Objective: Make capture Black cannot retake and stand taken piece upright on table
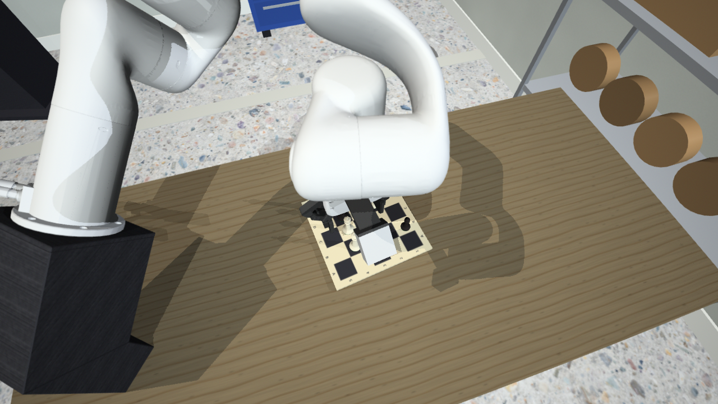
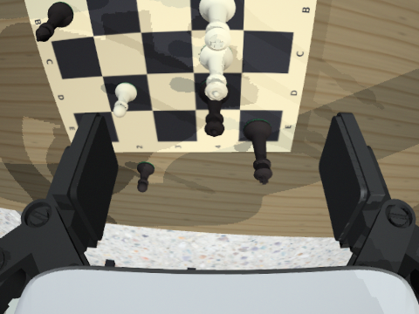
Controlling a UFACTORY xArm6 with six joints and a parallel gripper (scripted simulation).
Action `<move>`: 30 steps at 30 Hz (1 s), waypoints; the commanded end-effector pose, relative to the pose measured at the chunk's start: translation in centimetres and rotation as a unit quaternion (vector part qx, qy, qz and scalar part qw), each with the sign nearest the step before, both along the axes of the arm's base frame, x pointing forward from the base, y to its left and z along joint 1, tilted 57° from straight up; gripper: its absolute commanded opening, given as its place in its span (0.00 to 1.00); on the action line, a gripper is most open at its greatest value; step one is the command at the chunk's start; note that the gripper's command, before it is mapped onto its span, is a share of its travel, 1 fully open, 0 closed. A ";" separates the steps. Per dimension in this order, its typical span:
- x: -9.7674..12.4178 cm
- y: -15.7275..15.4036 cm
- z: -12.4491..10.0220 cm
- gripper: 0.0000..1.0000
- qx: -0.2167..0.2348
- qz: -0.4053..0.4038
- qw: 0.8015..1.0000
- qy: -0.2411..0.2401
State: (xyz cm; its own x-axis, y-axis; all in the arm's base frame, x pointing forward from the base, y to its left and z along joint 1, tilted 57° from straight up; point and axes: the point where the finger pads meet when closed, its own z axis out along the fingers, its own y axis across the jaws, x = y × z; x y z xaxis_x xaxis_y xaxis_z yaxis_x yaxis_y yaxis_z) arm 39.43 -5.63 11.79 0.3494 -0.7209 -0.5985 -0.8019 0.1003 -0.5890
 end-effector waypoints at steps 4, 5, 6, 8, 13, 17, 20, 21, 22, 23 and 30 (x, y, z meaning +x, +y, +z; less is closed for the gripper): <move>-1.1 -1.7 1.4 1.00 -0.001 -0.001 1.000 -0.001; -1.3 -2.0 1.5 1.00 -0.001 -0.001 1.000 -0.001; -1.5 -2.2 1.7 1.00 -0.001 -0.001 1.000 -0.001; -1.7 -2.6 2.0 1.00 -0.001 -0.001 1.000 -0.001; -2.1 -3.0 2.4 1.00 -0.001 -0.001 1.000 -0.001; -2.2 -3.3 2.6 1.00 -0.001 -0.001 1.000 -0.001; -2.2 -3.3 2.6 1.00 -0.001 -0.001 1.000 -0.001; -2.2 -3.3 2.6 1.00 -0.001 -0.001 1.000 -0.001; -2.2 -3.3 2.6 1.00 -0.001 -0.001 1.000 -0.001; -2.2 -3.3 2.6 1.00 -0.001 -0.001 1.000 -0.001; -2.2 -3.3 2.6 1.00 -0.001 -0.001 1.000 -0.001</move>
